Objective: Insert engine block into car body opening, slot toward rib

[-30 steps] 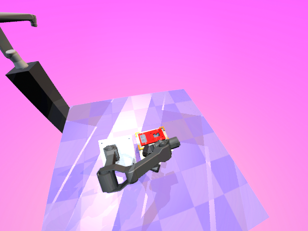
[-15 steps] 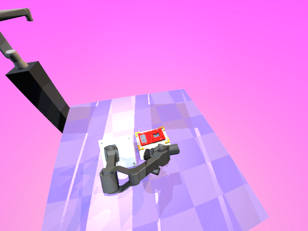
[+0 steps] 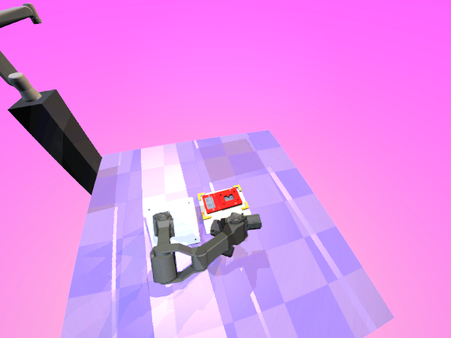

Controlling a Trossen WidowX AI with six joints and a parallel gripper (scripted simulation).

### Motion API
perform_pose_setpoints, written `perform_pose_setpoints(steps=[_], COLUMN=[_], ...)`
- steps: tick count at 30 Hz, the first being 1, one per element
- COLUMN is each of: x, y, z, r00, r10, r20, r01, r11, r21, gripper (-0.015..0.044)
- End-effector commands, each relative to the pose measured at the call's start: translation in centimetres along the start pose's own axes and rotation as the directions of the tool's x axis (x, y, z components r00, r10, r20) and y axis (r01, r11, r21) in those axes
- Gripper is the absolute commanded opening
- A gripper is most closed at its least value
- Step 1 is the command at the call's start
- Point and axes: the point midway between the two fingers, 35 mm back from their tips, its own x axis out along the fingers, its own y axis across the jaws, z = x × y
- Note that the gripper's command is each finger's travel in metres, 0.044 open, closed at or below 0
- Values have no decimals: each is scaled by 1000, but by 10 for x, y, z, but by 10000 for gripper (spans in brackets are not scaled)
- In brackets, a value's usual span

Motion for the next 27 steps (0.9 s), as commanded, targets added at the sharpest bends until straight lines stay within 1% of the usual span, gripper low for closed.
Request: perform_pose_setpoints(steps=[1, 5, 17, 23, 26, 27], x=[9, 13, 13, 13, 11, 9], y=[0, 0, 0, 0, -1, -1], z=[3, 3, 3, 3, 3, 3], r00=[1000, 1000, 1000, 1000, 1000, 1000], r10=[4, 4, 4, 4, 3, 2], r20=[7, 7, 7, 7, 7, 7], r01=[-4, -4, -4, -4, -3, -2], r11=[1000, 1000, 1000, 1000, 1000, 1000], r21=[-10, -10, -10, -10, -10, -10], gripper=[440, 440, 125, 85, 6, 0])
